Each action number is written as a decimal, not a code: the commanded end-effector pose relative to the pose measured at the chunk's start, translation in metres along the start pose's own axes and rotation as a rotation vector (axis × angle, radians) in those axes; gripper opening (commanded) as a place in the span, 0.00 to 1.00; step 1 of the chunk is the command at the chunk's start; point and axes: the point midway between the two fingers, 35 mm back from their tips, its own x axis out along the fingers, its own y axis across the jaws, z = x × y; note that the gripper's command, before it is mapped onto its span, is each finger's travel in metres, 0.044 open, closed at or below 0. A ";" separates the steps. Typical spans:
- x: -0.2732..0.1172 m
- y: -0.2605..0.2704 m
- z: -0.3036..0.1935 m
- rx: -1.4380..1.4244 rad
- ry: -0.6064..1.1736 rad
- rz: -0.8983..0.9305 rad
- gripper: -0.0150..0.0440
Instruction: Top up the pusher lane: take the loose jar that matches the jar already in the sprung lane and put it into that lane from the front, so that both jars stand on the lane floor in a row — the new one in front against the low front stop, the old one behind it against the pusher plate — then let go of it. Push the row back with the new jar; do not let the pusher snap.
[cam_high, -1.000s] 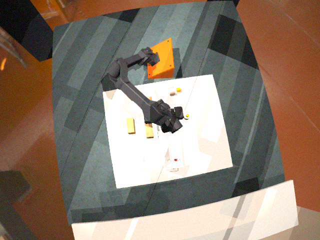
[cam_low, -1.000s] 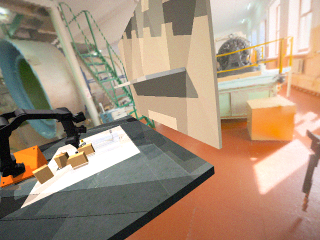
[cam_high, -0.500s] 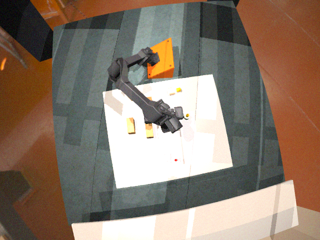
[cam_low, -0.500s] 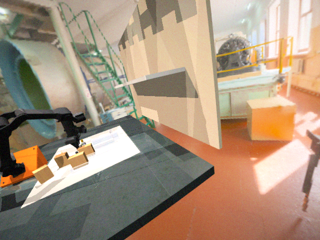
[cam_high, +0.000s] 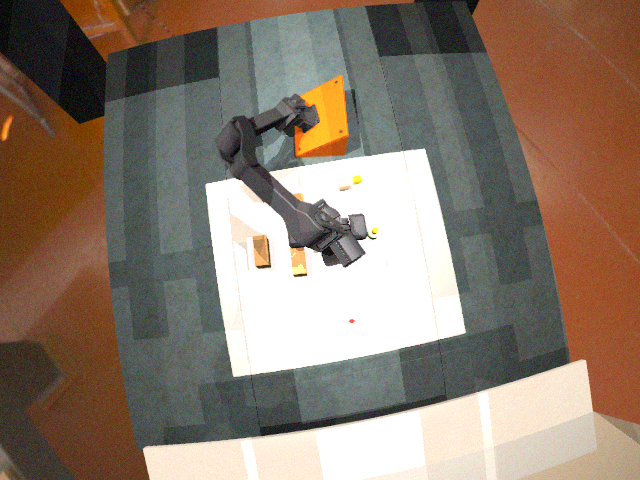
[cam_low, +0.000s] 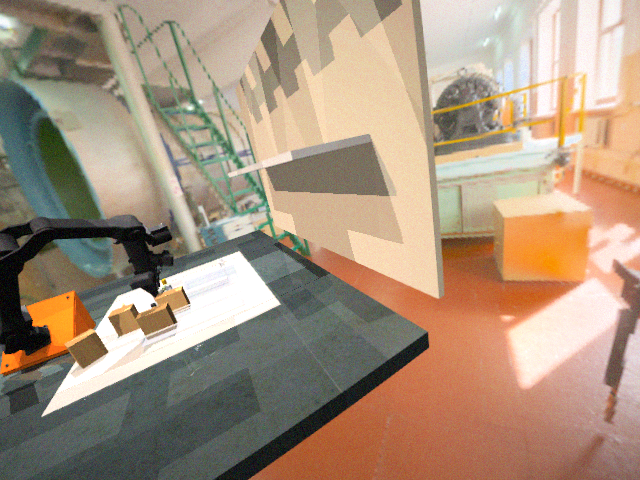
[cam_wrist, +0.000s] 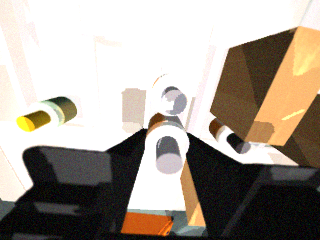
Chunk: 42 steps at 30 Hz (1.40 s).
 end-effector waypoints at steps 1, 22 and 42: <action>-0.001 -0.002 0.006 0.012 -0.022 -0.008 0.25; 0.006 -0.002 0.006 0.012 -0.022 -0.009 0.25; 0.012 -0.002 0.006 0.012 -0.022 -0.009 0.25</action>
